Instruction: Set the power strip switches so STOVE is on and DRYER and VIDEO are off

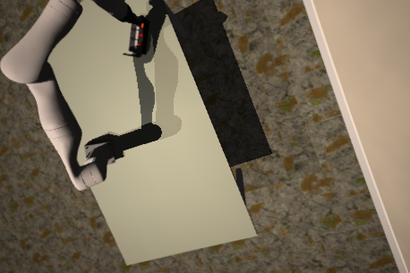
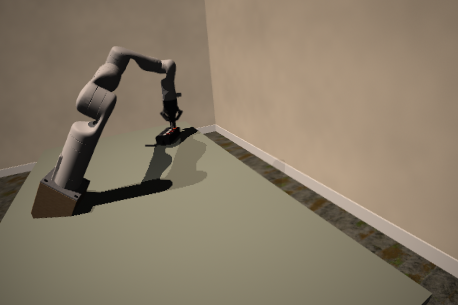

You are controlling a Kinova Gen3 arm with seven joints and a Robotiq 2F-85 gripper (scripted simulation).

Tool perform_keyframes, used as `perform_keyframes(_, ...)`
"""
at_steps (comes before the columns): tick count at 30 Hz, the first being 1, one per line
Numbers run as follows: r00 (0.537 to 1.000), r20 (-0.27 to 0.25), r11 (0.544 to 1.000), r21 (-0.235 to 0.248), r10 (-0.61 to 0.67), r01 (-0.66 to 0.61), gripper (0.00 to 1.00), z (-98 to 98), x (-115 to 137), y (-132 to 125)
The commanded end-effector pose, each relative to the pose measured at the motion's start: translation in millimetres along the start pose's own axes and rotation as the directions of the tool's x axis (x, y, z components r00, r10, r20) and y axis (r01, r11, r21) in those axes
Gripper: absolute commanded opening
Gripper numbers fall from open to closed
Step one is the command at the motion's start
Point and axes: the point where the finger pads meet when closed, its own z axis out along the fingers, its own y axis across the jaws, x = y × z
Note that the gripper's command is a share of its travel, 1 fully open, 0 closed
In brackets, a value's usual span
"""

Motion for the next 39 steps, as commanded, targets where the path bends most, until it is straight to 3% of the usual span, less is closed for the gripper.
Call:
perform_keyframes(1,1.0,-0.001,1.0,-0.001,0.001,-0.001,0.0,-0.7,0.3,0.7)
perform_keyframes(10,1.0,-0.001,1.0,-0.001,0.001,-0.001,0.0,-8.8,0.3,0.7)
perform_keyframes(22,1.0,-0.001,1.0,-0.001,0.001,-0.001,0.0,-37.0,0.2,0.7)
perform_keyframes(39,1.0,-0.001,1.0,-0.001,0.001,-0.001,0.0,-38.3,0.2,0.7)
